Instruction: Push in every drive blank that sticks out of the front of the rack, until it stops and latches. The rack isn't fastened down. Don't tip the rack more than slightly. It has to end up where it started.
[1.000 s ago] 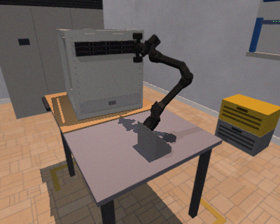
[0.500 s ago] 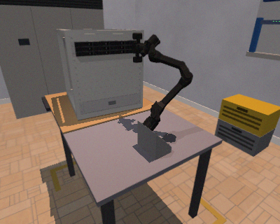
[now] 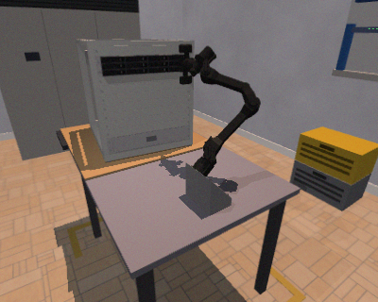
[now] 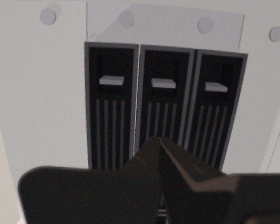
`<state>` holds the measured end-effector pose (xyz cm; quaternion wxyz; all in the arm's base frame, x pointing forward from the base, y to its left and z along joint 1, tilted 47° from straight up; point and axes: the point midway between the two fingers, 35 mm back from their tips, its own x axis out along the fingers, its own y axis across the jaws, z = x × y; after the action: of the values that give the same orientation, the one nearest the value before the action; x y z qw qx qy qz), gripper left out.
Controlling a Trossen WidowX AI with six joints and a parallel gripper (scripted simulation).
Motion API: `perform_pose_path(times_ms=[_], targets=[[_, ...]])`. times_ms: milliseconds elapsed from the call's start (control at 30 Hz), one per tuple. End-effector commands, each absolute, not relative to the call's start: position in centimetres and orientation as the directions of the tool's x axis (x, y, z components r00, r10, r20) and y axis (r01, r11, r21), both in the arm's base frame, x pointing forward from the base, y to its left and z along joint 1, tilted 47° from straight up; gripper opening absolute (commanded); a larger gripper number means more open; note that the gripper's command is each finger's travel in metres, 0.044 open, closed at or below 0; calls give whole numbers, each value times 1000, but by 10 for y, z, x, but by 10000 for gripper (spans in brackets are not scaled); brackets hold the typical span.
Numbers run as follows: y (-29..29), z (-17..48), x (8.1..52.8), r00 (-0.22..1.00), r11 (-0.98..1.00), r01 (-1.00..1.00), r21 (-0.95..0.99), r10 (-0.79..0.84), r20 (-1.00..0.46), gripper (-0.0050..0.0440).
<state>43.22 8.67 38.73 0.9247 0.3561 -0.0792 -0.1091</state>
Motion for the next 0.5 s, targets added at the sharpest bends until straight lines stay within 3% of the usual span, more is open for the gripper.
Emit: perform_pose_path(times_ms=[0, 467], targets=[[86, 393, 435, 963, 718, 136, 682, -258, 79, -50], [93, 391, 410, 963, 718, 136, 682, -258, 79, -50]])
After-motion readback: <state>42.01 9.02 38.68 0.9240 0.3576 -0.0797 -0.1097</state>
